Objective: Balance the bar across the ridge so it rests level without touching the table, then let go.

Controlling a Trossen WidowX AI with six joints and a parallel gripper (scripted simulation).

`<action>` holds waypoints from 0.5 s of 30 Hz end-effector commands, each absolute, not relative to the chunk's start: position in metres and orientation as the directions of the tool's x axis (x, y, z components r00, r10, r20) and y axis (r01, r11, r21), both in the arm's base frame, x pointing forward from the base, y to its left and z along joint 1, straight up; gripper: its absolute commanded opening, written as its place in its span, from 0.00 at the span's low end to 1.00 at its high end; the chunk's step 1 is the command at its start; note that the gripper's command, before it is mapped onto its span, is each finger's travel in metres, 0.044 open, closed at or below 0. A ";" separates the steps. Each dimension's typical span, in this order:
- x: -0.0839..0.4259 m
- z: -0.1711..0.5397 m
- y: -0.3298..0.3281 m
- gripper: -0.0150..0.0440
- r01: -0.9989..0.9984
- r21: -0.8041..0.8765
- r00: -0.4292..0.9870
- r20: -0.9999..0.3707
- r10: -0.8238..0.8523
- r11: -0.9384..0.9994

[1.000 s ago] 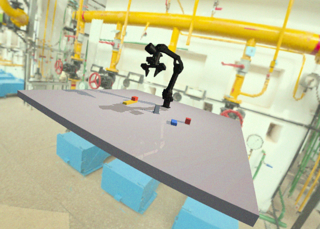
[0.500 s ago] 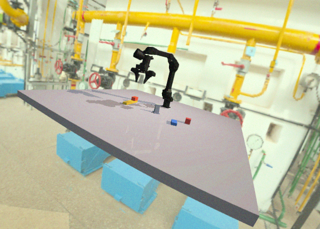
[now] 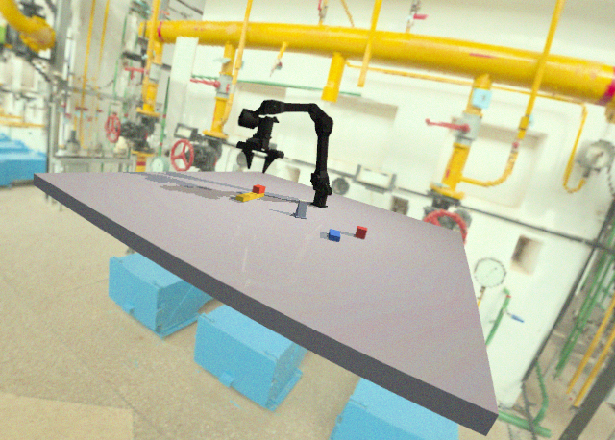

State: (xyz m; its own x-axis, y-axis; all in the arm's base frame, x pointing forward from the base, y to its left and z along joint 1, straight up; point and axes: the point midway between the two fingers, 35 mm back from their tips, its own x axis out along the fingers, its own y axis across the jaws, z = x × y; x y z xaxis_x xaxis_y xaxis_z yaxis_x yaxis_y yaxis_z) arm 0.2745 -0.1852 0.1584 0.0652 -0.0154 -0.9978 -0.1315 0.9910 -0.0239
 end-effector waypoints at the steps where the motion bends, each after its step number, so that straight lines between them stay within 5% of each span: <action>1: 0.273 0.149 -0.193 0.79 -0.152 -0.025 0.030 -0.999 -0.021 0.988; 15: 0.276 0.082 -0.195 0.79 -0.152 -0.025 0.030 -0.999 -0.021 0.988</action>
